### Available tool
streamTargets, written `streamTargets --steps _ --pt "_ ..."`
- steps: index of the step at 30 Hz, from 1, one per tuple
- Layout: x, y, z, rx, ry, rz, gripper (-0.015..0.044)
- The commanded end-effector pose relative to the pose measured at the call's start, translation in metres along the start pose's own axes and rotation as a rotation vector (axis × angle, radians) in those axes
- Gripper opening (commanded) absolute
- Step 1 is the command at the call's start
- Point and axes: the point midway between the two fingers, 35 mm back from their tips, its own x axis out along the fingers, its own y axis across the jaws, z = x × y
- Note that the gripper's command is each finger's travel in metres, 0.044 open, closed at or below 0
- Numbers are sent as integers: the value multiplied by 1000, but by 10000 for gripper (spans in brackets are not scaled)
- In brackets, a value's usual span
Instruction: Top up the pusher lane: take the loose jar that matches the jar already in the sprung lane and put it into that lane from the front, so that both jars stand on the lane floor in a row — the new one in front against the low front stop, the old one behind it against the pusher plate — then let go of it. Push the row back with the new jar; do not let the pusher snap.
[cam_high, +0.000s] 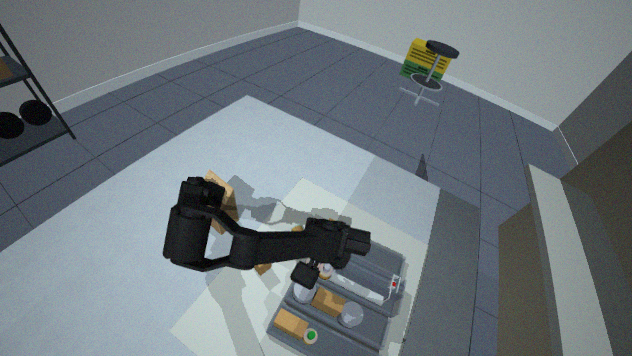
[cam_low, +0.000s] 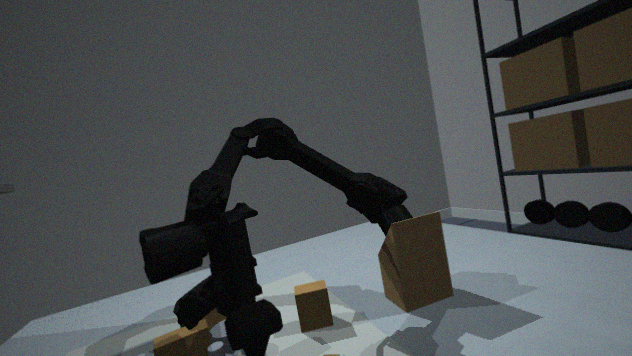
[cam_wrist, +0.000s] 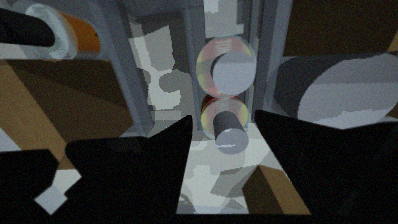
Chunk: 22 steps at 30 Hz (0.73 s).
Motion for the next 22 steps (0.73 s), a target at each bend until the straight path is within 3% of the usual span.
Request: streamTargets --steps 1,22 --pt "-13 0 2 6 -6 5 298" --pt "-18 2 -38 4 -4 6 298"
